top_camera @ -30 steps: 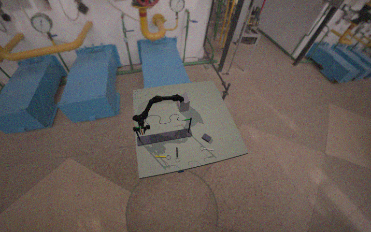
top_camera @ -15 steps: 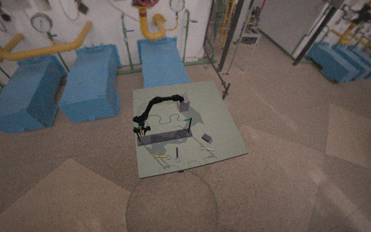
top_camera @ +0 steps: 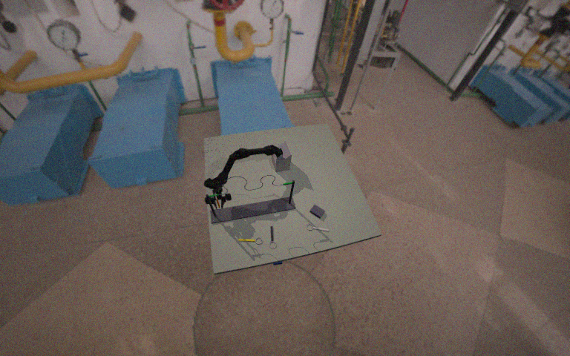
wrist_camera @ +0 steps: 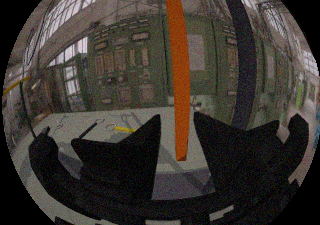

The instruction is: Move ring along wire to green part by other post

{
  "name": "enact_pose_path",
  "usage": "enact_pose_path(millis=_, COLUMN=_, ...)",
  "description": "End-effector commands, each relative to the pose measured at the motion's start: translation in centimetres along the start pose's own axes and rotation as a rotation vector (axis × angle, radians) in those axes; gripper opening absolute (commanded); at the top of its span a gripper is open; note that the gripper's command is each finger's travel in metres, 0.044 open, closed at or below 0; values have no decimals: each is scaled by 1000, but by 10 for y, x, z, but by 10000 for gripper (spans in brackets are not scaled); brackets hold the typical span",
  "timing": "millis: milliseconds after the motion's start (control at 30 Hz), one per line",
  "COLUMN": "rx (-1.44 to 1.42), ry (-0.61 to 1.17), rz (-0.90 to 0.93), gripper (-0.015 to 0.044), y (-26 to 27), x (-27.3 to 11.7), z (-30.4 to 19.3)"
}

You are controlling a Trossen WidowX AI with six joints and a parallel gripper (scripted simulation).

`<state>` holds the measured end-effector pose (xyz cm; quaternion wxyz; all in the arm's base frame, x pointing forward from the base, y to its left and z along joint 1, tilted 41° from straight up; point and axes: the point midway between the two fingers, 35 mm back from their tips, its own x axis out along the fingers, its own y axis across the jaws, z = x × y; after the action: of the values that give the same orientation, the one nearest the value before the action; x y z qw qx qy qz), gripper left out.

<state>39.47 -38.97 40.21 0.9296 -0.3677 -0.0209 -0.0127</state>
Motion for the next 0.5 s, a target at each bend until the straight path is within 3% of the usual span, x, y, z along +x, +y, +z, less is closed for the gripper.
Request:
enact_pose_path(millis=0, rx=0, ry=0, rz=0, gripper=134, y=0, x=0, z=0)
enact_pose_path(millis=367, rx=0, ry=0, rz=0, gripper=-150, y=0, x=0, z=0)
enact_pose_path(millis=467, rx=0, ry=0, rz=0, gripper=-150, y=0, x=0, z=0)
